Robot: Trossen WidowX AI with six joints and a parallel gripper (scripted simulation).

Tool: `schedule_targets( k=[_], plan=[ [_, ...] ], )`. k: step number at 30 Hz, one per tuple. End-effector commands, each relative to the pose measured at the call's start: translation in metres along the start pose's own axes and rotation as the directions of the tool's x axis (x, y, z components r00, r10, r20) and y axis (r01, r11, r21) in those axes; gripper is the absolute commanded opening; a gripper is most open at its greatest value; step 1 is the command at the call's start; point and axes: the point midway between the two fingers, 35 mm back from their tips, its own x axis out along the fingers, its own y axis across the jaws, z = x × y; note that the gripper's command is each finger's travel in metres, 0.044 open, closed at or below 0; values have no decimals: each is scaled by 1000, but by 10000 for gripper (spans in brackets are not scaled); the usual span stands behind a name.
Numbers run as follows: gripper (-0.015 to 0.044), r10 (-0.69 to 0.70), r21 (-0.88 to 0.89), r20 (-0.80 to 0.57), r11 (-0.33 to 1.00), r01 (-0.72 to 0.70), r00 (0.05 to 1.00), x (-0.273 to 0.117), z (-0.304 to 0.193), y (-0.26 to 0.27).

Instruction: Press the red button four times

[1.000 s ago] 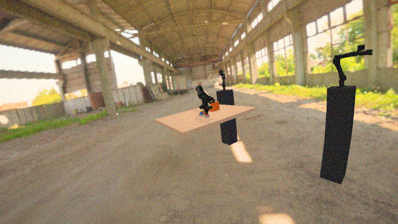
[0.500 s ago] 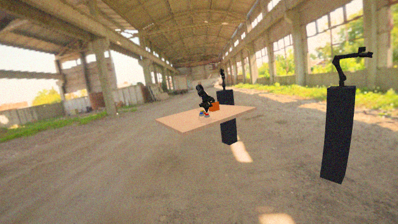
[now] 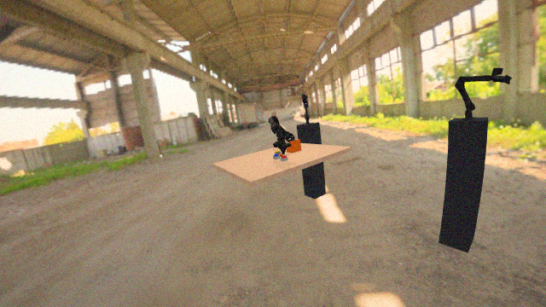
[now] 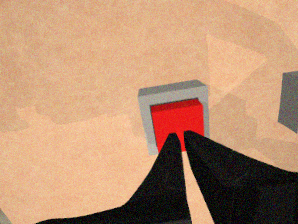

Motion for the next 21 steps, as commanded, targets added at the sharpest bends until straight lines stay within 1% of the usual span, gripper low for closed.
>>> schedule_targets(
  k=[1,9,21],
  plan=[
    [20,-10,-10,-5,1000,9,1000,9,-2,-2],
    [20,-10,-10,-5,1000,10,1000,21,-2,-2],
    [20,-10,-10,-5,1000,10,1000,21,-2,-2]
  ],
)
